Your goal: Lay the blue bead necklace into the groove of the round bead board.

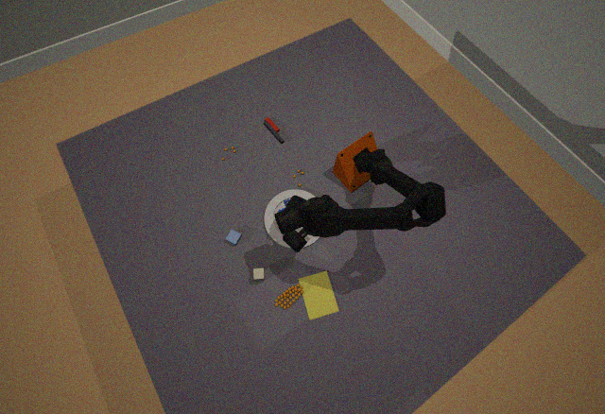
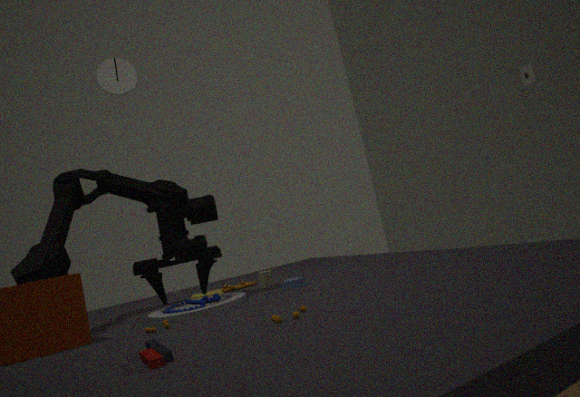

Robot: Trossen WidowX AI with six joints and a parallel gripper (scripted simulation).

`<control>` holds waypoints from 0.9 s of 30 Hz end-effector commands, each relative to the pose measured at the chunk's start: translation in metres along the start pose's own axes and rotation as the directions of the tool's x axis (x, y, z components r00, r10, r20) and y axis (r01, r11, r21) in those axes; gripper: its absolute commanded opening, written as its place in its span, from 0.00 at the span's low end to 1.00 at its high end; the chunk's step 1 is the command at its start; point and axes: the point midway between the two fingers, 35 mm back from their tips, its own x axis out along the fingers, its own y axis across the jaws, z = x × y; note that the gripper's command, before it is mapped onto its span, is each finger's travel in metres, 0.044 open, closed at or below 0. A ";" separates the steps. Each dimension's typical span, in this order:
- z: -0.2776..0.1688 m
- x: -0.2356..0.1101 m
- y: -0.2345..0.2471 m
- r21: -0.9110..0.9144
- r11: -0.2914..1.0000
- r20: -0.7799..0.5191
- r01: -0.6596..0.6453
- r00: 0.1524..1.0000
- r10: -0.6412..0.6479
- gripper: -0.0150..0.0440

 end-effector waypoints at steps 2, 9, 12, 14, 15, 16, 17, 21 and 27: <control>0.000 -0.001 0.000 -0.003 1.000 -0.001 0.000 1.000 0.000 1.00; 0.000 -0.001 0.000 -0.003 1.000 -0.001 0.000 1.000 0.000 1.00; 0.000 -0.001 0.000 -0.003 1.000 -0.001 0.000 1.000 0.000 1.00; 0.000 -0.001 0.000 -0.003 1.000 -0.001 0.000 1.000 0.000 1.00; 0.000 -0.001 0.000 -0.003 1.000 -0.001 0.000 1.000 0.000 1.00; 0.000 -0.001 0.000 -0.003 1.000 -0.001 0.000 1.000 0.000 1.00; 0.000 -0.001 0.000 -0.003 1.000 -0.001 0.000 1.000 0.000 1.00; 0.000 -0.002 0.000 -0.017 1.000 0.000 0.000 1.000 0.000 0.96; 0.021 -0.007 0.002 -0.445 0.896 0.009 0.002 1.000 0.002 0.69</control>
